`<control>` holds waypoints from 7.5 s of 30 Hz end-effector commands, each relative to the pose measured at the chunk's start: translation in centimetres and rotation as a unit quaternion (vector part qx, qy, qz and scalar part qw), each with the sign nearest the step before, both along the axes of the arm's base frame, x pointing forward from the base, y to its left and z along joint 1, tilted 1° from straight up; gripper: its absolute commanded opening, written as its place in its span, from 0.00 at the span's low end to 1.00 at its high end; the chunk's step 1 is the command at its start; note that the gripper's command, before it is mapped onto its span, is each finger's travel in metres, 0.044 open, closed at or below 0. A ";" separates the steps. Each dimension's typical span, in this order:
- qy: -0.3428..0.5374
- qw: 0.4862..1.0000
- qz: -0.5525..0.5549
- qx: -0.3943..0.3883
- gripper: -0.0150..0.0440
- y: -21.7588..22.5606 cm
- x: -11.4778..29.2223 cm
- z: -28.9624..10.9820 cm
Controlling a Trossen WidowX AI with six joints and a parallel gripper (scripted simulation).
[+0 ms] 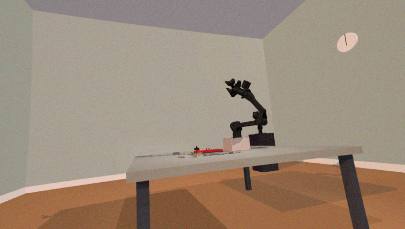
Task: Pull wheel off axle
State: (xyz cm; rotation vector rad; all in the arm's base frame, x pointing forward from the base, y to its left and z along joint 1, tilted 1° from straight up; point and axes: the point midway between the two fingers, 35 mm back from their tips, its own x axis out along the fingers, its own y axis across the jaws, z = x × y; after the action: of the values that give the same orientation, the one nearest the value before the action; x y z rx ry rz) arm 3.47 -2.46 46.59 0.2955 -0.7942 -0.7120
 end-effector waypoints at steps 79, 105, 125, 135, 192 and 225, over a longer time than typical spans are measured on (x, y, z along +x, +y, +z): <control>0.511 0.477 0.014 0.715 0.76 -1.4 33.4 -47.3; 0.514 0.472 0.011 0.716 0.48 -1.4 33.1 -49.2; 0.514 0.473 0.011 0.716 0.25 -1.4 33.1 -48.6; 0.513 0.473 0.011 0.716 0.25 -1.4 33.1 -48.2; 0.512 0.476 0.013 0.715 0.25 -1.4 33.0 -46.3; 0.511 0.477 0.014 0.715 0.25 -1.4 32.8 -42.8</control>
State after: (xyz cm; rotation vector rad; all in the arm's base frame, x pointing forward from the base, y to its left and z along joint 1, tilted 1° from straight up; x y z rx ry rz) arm 36.04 -3.80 2.02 1.2210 1.2230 -1.1973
